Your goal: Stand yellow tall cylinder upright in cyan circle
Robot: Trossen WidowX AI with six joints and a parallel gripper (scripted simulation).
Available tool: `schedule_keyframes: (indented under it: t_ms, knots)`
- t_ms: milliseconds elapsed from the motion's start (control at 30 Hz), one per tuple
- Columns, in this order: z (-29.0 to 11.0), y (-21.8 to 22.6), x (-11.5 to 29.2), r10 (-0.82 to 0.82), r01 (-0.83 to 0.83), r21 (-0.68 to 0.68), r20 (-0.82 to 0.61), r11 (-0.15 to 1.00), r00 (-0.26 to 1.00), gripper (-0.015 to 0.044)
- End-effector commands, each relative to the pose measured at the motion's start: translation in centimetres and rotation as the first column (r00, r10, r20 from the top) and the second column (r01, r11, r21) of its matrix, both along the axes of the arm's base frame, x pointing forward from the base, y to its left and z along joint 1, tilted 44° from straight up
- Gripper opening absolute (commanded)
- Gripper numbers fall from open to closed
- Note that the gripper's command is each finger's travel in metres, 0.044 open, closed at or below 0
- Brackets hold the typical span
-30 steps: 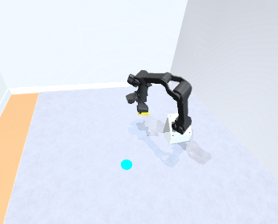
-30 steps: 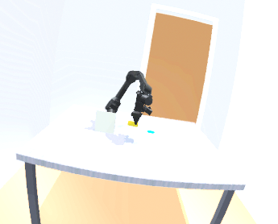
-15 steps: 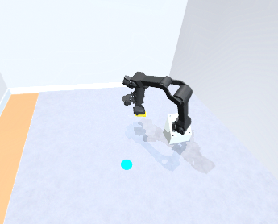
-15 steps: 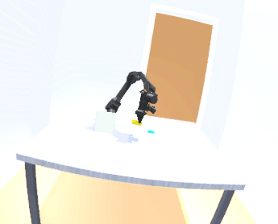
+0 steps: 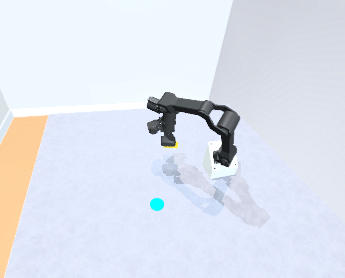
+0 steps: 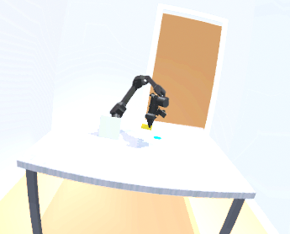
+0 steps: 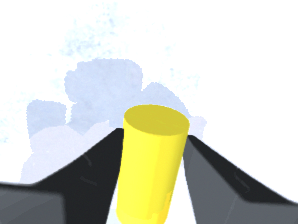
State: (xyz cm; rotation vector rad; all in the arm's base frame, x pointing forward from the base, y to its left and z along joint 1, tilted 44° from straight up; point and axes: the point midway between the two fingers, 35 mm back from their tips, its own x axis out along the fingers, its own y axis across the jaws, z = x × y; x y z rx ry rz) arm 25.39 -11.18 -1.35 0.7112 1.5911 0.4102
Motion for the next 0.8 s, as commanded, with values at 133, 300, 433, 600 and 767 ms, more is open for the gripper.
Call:
schedule_keyframes:
  t_ms: [133,300,433,600,767]
  knots:
    - [1.4,1.1,1.5,-0.013,0.013,-0.006,-0.006,1.0,1.0,0.0105]
    - [2.2,1.8,2.2,-0.02,0.02,-0.008,-0.01,1.0,1.0,0.0105]
    - [2.9,2.4,2.8,-0.026,0.025,-0.009,-0.014,1.0,1.0,0.0105]
    - [3.7,3.2,3.5,-0.033,0.032,-0.01,-0.018,0.999,0.999,0.0105]
    - [4.5,3.9,4.1,-0.041,0.041,-0.01,-0.022,0.999,0.999,0.0105]
